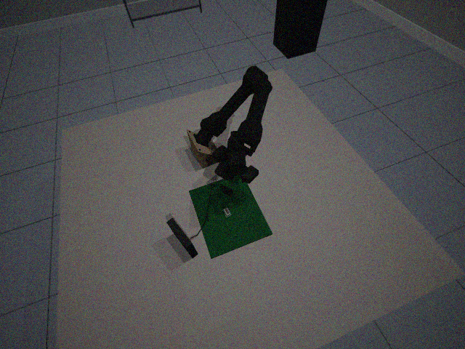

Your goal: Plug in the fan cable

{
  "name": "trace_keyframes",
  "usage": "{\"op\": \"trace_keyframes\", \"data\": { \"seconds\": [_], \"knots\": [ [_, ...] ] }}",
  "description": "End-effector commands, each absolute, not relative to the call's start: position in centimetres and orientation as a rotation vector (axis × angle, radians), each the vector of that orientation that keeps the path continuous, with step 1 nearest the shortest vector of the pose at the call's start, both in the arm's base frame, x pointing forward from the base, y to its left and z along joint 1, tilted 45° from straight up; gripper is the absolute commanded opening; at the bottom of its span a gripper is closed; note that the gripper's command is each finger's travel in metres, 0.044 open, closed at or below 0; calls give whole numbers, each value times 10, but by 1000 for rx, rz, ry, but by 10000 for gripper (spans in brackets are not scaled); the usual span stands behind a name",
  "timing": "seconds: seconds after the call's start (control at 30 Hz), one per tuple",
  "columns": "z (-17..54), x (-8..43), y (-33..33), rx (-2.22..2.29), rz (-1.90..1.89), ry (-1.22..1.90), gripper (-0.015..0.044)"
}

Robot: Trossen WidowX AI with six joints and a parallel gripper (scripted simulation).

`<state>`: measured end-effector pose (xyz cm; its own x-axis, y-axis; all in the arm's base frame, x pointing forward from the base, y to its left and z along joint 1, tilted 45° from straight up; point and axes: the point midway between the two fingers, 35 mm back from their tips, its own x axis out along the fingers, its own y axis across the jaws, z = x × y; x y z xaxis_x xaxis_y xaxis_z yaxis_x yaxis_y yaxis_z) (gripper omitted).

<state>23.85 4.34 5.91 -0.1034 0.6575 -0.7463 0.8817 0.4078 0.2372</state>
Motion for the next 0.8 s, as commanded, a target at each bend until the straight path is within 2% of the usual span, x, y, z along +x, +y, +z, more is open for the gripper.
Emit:
{"op": "trace_keyframes", "data": {
  "seconds": [0.0, 0.27, 0.63, 0.77],
  "knots": [
    [59, 238, 43, 1325, -350, 1837, 440],
    [59, 239, 42, 1343, -359, 1836, 440],
    [55, 253, -26, 2440, -1517, 1589, 440],
    [55, 254, -30, 2507, -1596, 1557, 440]
  ]
}}
